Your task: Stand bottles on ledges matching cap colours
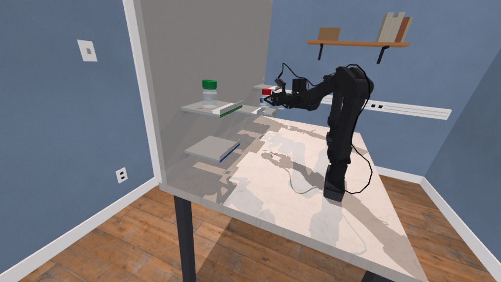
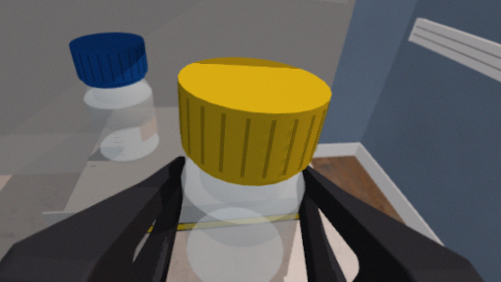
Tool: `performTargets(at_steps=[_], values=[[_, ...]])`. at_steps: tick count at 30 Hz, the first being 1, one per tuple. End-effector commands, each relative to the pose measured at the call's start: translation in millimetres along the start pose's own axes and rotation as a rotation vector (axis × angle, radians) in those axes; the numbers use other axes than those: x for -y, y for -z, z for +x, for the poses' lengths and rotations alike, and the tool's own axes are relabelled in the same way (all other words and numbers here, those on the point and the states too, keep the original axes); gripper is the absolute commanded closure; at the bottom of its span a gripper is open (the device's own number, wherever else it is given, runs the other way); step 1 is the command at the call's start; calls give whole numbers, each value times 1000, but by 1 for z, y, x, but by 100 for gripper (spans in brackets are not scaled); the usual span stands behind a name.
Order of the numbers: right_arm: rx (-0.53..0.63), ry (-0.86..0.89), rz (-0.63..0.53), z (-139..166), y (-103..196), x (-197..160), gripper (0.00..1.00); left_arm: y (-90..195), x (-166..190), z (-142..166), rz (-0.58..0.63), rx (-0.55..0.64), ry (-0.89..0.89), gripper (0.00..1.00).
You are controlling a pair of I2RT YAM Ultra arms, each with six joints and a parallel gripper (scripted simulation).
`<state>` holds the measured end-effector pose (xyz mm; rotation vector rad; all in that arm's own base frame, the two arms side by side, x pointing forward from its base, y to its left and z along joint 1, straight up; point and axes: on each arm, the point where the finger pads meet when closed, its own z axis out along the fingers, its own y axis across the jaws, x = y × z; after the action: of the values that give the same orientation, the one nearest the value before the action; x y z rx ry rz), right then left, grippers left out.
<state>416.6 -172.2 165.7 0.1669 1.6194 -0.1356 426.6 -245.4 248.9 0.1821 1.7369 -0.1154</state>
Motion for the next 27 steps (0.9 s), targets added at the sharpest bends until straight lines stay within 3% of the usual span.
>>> performTargets(at_steps=[1, 11, 16, 27], values=[[71, 19, 3, -24, -7, 0, 48, 5, 4, -23, 36, 76, 27, 50], [63, 20, 0, -21, -4, 0, 48, 5, 5, -26, 36, 80, 31, 50], [71, 19, 3, -44, -9, -1, 48, 12, 8, -50, 43, 86, 35, 50], [88, 24, 11, -45, -19, 1, 48, 5, 8, -55, 51, 109, 44, 50]])
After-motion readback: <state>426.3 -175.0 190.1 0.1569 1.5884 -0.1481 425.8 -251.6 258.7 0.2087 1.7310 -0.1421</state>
